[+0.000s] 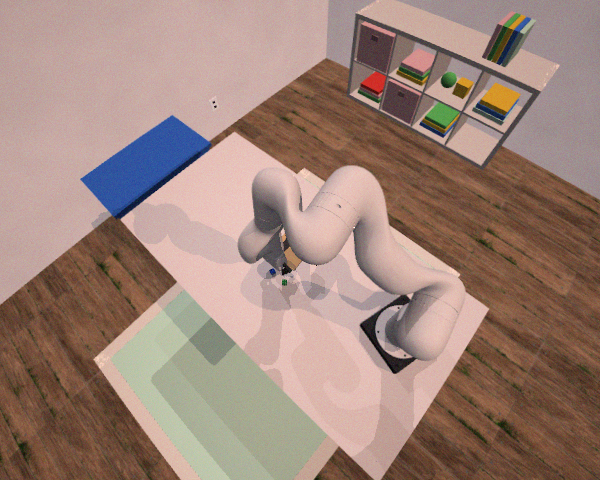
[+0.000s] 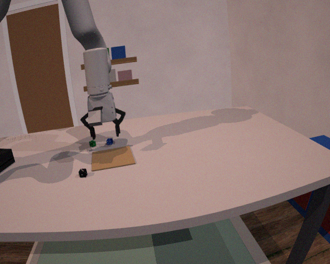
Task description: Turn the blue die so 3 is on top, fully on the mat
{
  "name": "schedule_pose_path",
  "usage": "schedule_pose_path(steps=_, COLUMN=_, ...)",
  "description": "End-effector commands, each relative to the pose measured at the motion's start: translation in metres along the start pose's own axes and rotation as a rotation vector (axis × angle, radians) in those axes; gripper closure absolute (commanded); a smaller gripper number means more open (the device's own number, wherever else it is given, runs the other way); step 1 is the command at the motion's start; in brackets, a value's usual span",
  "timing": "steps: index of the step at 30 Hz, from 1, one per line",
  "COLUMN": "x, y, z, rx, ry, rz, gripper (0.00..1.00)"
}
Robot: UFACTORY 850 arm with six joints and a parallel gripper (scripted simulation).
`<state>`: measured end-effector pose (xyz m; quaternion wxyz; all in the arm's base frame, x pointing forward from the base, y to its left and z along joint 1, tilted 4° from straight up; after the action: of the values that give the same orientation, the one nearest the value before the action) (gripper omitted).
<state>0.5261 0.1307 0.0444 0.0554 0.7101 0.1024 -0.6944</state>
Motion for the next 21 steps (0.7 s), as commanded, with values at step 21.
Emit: schedule_pose_path(steps=21, x=-0.001, y=-0.013, z=0.065, rx=0.000, ry=0.002, rz=0.000, gripper=0.00)
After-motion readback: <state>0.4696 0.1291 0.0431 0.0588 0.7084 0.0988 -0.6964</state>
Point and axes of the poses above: the point where the finger pads meet when closed, its own x axis out along the fingers, its own z axis across the jaws, y = z × x, the point moved 4 cm from there along -x, back along the fingers, and after that the axes turned 10 degrees about -x, right-handed, at the moved point
